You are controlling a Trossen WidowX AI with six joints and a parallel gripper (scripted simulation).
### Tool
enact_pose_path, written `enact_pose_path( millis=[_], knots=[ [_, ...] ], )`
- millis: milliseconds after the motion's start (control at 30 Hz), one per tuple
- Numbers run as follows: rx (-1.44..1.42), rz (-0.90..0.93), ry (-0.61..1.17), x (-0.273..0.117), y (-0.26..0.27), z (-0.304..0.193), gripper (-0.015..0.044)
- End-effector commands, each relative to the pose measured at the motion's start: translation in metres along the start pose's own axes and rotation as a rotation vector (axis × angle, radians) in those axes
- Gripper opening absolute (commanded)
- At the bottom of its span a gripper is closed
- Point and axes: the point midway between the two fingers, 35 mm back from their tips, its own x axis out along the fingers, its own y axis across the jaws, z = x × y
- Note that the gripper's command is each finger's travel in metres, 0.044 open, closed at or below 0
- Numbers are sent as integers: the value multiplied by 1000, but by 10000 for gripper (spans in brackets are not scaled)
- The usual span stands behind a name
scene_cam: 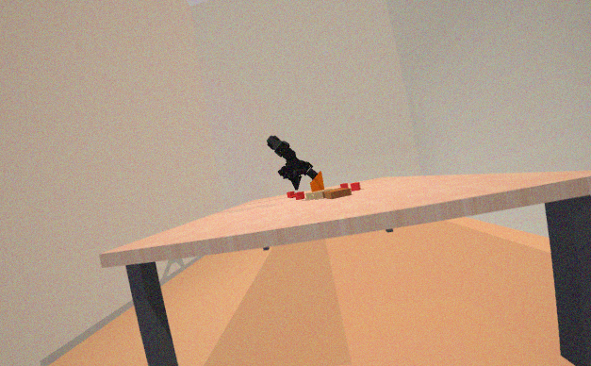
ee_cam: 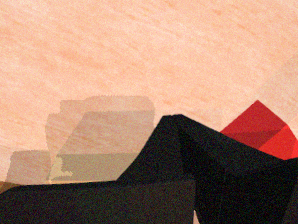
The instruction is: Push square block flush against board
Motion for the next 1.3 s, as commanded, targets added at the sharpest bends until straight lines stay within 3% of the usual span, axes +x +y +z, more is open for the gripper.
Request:
enact_pose_path(
  millis=[0, 1267],
  knots=[
    [-80, -2, 4, -3, 2, -12, 0],
    [-1390, 9, 15, -4, -27, -184, 0]
  ],
)
